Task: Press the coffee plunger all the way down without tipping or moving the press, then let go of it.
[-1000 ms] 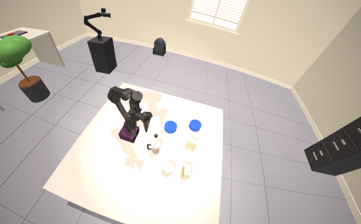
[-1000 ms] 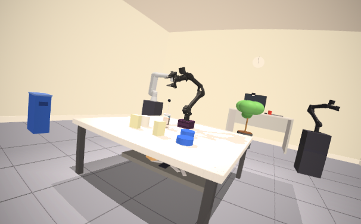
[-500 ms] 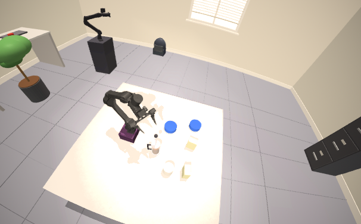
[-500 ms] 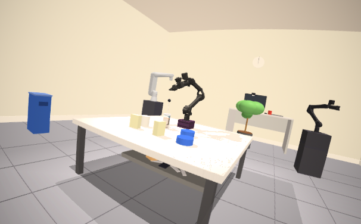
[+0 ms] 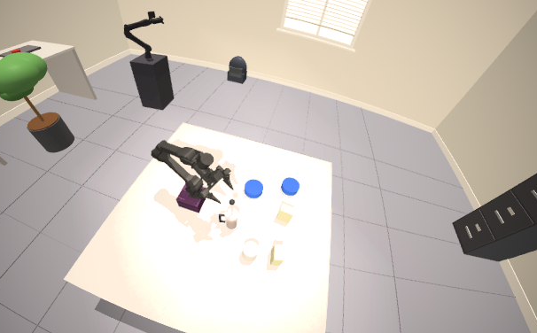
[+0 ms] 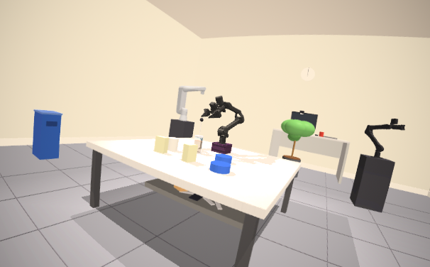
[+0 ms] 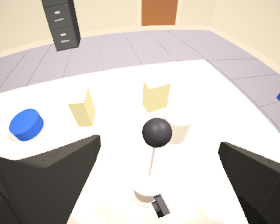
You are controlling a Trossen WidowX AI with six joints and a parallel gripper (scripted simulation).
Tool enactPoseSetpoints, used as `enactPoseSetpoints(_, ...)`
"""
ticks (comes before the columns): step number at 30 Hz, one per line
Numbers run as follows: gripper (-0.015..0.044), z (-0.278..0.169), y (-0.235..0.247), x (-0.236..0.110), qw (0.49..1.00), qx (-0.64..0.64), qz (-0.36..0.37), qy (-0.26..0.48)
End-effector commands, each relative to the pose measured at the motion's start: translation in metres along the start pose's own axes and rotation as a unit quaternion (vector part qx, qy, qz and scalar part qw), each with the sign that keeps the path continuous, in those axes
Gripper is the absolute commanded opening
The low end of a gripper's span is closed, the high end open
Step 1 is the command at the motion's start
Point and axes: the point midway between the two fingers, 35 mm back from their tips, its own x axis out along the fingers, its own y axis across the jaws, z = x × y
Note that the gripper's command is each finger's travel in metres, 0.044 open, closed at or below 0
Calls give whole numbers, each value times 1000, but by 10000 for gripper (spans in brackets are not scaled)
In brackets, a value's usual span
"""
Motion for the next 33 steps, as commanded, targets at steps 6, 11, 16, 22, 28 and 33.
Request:
enactPoseSetpoints(6, 440, -1, 1, 10, 1000, -5, 3, -5)
enactPoseSetpoints(11, 440, -1, 1, 18, 1000, -5, 3, -5)
enactPoseSetpoints(16, 440, -1, 1, 26, 1000, -5, 3, -5)
enactPoseSetpoints(22, 440, -2, 1, 35, 1000, -5, 3, -5)
enactPoseSetpoints(28, 414, -2, 1, 40, 1000, -5, 3, -6)
enactPoseSetpoints(33, 282, -2, 1, 40, 1000, -5, 3, -6)
